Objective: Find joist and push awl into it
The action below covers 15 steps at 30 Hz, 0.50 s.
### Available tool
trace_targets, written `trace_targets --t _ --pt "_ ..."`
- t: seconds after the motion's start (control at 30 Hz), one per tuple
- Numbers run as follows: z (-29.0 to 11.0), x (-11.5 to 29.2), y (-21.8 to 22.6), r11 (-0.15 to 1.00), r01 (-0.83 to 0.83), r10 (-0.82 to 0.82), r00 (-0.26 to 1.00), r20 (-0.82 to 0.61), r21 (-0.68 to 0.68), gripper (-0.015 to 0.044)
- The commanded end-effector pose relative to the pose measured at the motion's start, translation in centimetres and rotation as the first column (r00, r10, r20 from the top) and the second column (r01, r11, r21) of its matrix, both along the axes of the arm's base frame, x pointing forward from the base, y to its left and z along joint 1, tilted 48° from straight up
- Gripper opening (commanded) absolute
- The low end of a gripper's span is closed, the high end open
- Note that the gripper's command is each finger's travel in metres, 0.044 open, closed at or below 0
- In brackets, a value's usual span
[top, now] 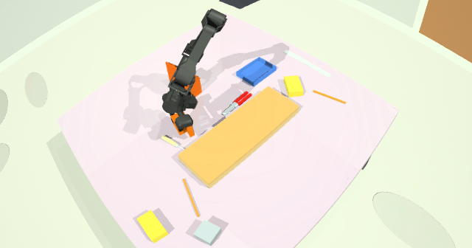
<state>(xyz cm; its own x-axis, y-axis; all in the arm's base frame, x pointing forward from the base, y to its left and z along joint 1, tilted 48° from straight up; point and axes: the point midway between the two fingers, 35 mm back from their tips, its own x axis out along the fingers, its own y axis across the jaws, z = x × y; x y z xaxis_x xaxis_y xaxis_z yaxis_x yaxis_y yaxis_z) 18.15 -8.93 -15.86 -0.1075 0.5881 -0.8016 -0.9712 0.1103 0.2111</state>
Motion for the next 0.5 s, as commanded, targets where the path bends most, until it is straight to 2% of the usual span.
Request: trace_targets --t 0.0,0.47 --pt "0.23 0.29 -0.42 1.000 0.004 -0.003 1.000 0.007 -0.031 0.0000" --pt "0.33 0.33 -0.10 0.991 -0.020 0.019 1.000 -0.010 -0.130 0.0000"
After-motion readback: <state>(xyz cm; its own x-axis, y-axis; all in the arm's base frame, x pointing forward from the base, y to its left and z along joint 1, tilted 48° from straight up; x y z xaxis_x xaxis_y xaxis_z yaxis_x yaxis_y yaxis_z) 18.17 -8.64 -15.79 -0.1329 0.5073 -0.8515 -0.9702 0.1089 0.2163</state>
